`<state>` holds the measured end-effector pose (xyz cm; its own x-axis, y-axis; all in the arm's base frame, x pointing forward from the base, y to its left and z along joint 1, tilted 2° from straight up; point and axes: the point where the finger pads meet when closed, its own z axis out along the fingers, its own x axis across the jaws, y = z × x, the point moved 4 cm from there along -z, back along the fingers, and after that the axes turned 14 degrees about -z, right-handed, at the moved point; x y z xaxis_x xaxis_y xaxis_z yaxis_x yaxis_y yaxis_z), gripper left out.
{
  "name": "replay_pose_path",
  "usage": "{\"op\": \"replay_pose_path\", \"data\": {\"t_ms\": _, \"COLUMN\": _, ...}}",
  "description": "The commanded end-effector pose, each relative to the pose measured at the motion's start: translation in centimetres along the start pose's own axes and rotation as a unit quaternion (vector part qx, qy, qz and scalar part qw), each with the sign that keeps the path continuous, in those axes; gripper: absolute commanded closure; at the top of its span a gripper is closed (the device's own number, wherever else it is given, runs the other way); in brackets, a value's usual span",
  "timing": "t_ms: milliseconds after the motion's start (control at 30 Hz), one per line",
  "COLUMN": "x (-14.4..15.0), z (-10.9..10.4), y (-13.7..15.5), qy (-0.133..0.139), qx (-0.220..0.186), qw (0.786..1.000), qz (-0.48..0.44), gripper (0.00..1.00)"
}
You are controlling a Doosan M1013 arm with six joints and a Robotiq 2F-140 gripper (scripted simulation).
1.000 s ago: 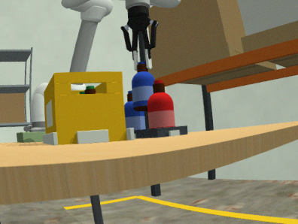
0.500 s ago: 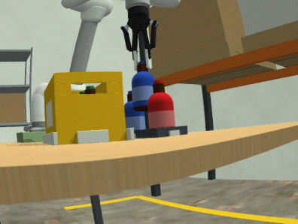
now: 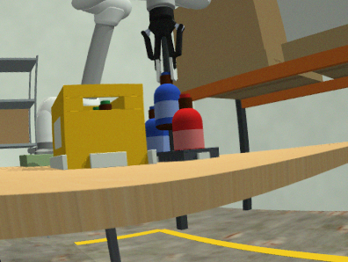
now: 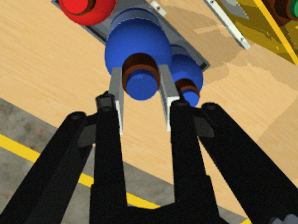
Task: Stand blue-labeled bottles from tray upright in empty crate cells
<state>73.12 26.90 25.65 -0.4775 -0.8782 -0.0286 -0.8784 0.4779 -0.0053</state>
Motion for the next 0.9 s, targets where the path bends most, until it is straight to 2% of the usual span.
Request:
{"op": "replay_pose_path", "data": {"t_ms": 0, "x": 0.0, "z": 0.0, "y": 0.0, "qy": 0.000, "qx": 0.000, "qw": 1.000, "qz": 0.000, "gripper": 1.00}}
{"op": "replay_pose_path", "data": {"t_ms": 400, "x": 0.0, "z": -0.5, "y": 0.0, "qy": 0.000, "qx": 0.000, "qw": 1.000, "qz": 0.000, "gripper": 1.00}}
{"op": "replay_pose_path", "data": {"t_ms": 867, "x": 0.0, "z": -2.0, "y": 0.0, "qy": 0.000, "qx": 0.000, "qw": 1.000, "qz": 0.000, "gripper": 1.00}}
